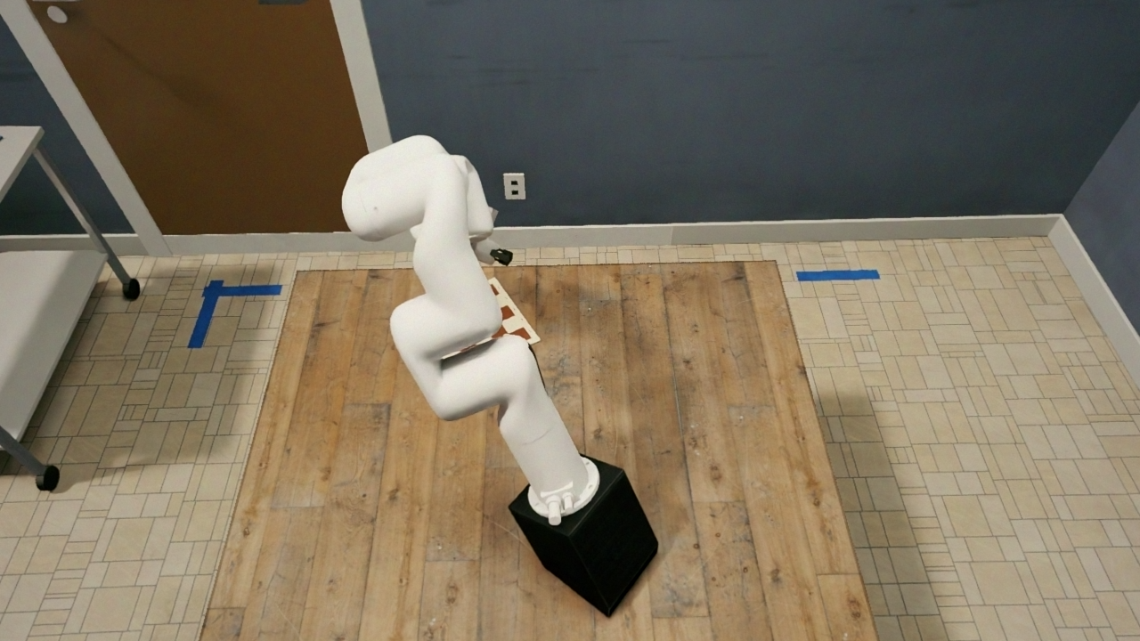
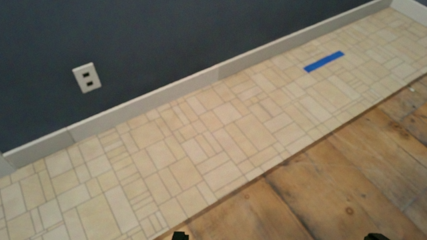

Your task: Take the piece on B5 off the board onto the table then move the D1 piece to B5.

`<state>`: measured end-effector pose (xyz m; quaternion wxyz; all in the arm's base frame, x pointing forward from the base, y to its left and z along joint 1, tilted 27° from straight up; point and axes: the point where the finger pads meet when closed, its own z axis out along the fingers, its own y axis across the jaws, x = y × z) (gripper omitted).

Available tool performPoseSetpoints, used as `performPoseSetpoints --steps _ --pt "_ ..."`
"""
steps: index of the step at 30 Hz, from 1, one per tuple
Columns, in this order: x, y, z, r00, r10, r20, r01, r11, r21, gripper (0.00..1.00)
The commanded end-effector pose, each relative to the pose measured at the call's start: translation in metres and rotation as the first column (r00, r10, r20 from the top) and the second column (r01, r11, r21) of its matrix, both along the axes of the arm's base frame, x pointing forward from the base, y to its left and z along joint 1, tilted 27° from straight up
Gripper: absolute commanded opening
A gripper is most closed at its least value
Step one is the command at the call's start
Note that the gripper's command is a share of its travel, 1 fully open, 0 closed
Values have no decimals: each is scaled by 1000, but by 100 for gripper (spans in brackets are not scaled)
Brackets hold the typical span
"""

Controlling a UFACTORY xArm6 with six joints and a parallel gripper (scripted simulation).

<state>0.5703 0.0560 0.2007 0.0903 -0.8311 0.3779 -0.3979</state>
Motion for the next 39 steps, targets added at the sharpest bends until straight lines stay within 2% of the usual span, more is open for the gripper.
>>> performPoseSetpoints --steps 1,4,7,10,11,13,14,16,17,19,20,22,23,25,26,28,29,33,34,35,36,39 --pt "0 1 2 1000 -2 3 2 1000 1 100" --pt "-10 15 -1 1000 -23 1 23 1000 2 100" --pt "-35 48 -8 997 -75 -2 75 997 5 100" --pt "-45 64 -11 995 -98 -3 98 995 6 100" --pt "-58 80 -14 992 -124 -5 124 992 7 100" --pt "-58 80 -14 992 -124 -5 124 992 7 100" --pt "-70 99 -17 988 -151 -7 151 988 9 100" --pt "-70 99 -17 988 -151 -7 151 988 9 100" --pt "-85 118 -21 984 -180 -9 181 984 10 100" --pt "-85 118 -21 984 -180 -9 181 984 10 100" --pt "-100 139 -25 977 -212 -11 212 977 12 100" --pt "-100 139 -25 977 -212 -11 212 977 12 100" --pt "-115 160 -29 970 -244 -13 244 970 13 100" --pt "-115 160 -29 970 -244 -13 244 970 13 100" --pt "-132 182 -33 961 -277 -16 277 961 14 100" --pt "-132 182 -33 961 -277 -16 277 961 14 100" --pt "-149 206 -37 950 -312 -19 313 950 15 100" --pt "-149 206 -37 950 -312 -19 313 950 15 100" --pt "-167 230 -42 938 -347 -22 347 938 16 100" --pt "-167 230 -42 938 -347 -22 347 938 16 100" --pt "-184 254 -47 923 -383 -25 384 923 17 100" --pt "-185 256 -47 923 -383 -25 384 923 17 100"
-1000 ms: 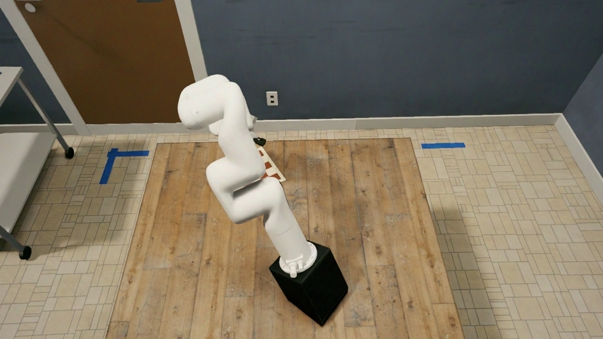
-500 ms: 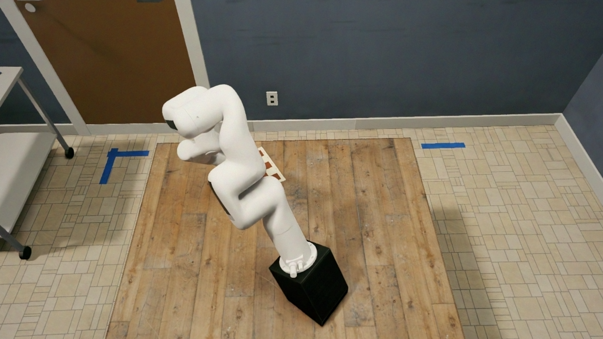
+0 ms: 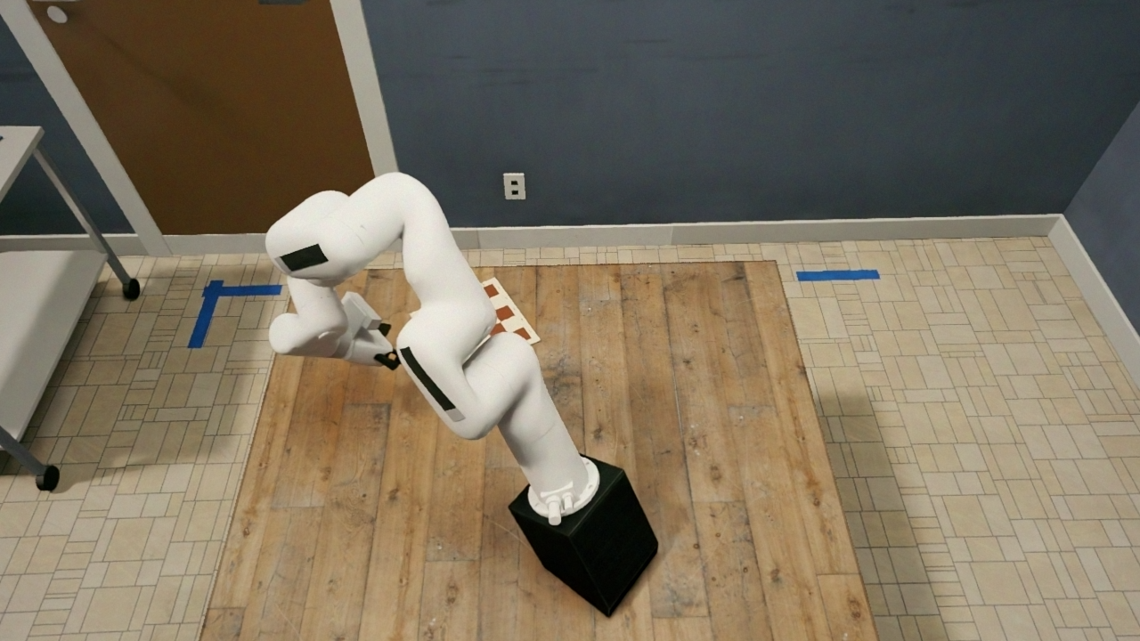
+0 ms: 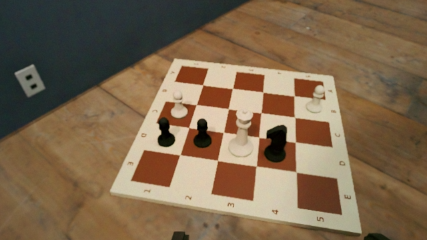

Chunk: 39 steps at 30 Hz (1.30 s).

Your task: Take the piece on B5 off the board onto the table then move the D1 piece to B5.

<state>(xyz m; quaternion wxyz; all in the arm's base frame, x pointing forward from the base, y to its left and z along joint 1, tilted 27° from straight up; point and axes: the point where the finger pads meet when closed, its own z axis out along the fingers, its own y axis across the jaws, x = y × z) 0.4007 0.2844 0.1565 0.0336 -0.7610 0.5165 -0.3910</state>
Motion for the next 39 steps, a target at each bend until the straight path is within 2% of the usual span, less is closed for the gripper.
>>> performPoseSetpoints --steps 1,2,3,5,6,8,11,15,39 --pt "-31 49 -7 995 -97 -2 97 995 -11 100" --pt "-31 49 -7 995 -97 -2 97 995 -11 100" --pt "-44 66 -10 992 -124 -4 124 992 -10 100" --pt "-44 66 -10 992 -124 -4 124 992 -10 100" --pt "-55 80 -13 989 -146 -6 146 989 -10 100" --pt "-62 91 -15 987 -162 -7 162 987 -8 100" --pt "-62 91 -15 987 -162 -7 162 987 -8 100" --pt "-78 111 -19 981 -193 -9 193 981 -8 100" --pt "-79 112 -19 981 -194 -10 194 981 -8 100"
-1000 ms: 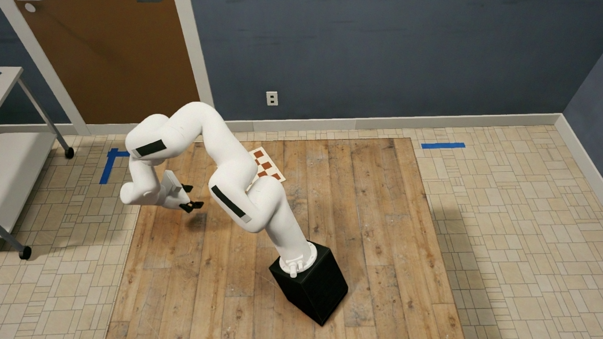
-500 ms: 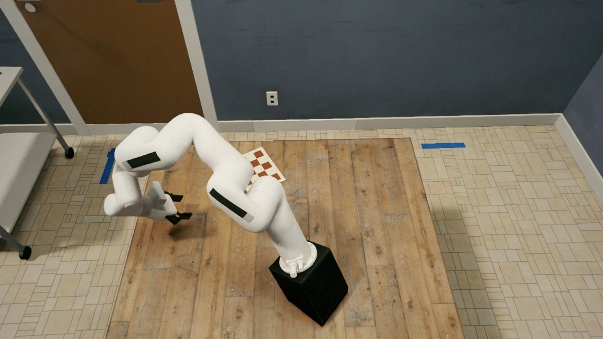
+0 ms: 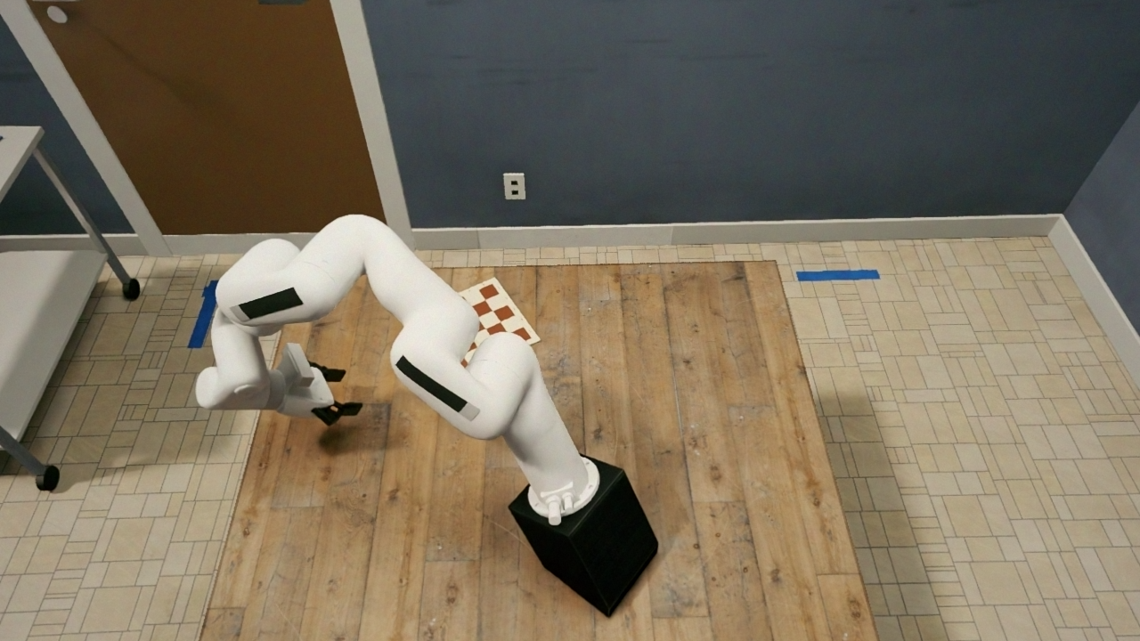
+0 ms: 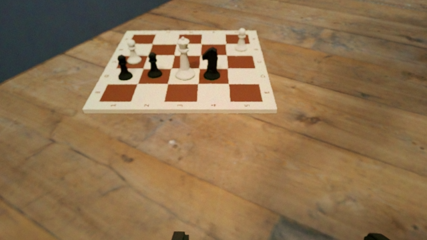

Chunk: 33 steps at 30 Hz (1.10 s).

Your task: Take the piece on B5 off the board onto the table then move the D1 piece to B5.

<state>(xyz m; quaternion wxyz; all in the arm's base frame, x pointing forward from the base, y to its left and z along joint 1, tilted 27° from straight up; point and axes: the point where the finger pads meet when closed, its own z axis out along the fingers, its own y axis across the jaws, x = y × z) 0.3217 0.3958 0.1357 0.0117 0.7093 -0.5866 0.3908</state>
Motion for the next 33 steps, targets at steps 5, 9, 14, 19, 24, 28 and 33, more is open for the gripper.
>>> performPoseSetpoints --steps 5,9,14,19,24,28,33 --pt "0 1 2 1000 0 1 0 1000 3 100" --pt "0 1 2 1000 0 1 0 1000 3 100" --pt "0 1 2 1000 0 1 0 1000 3 100" --pt "0 1 2 1000 0 1 0 1000 3 100" --pt "0 1 2 1000 0 1 0 1000 3 100" --pt "0 1 2 1000 0 1 0 1000 3 100" --pt "-1 0 4 1000 0 1 0 1000 3 100"
